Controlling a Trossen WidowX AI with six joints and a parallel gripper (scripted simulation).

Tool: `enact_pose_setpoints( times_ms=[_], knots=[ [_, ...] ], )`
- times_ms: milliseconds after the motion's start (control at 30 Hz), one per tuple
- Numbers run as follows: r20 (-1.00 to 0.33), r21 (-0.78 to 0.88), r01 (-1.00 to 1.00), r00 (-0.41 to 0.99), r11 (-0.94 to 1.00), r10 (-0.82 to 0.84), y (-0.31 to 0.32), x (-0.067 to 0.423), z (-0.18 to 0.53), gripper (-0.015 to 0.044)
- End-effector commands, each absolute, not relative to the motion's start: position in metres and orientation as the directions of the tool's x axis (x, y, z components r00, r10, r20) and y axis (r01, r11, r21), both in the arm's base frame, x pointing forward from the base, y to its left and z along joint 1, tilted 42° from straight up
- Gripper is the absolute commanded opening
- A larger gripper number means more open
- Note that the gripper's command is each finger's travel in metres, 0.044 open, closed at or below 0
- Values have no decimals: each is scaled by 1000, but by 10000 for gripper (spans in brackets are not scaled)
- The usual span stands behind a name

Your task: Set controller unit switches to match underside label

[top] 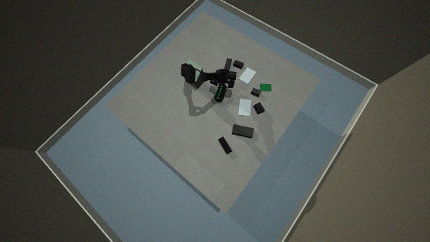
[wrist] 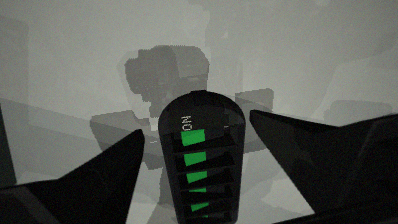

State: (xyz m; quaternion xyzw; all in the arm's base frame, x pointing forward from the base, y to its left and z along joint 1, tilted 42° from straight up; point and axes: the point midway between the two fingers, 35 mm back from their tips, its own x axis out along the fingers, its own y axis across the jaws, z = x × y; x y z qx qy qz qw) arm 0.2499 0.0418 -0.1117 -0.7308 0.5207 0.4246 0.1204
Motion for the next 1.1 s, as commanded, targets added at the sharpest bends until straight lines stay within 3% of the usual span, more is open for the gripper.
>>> enact_pose_setpoints(
  times_ms=[0, 733, 1067],
  knots=[
    [-748, 251, -868, 107, -429, -655, 37, 269, -71, 440],
    [-748, 251, -868, 107, -428, -655, 33, 274, -51, 440],
    [-743, 225, -889, 108, -399, -660, 83, 244, -70, 440]
  ],
)
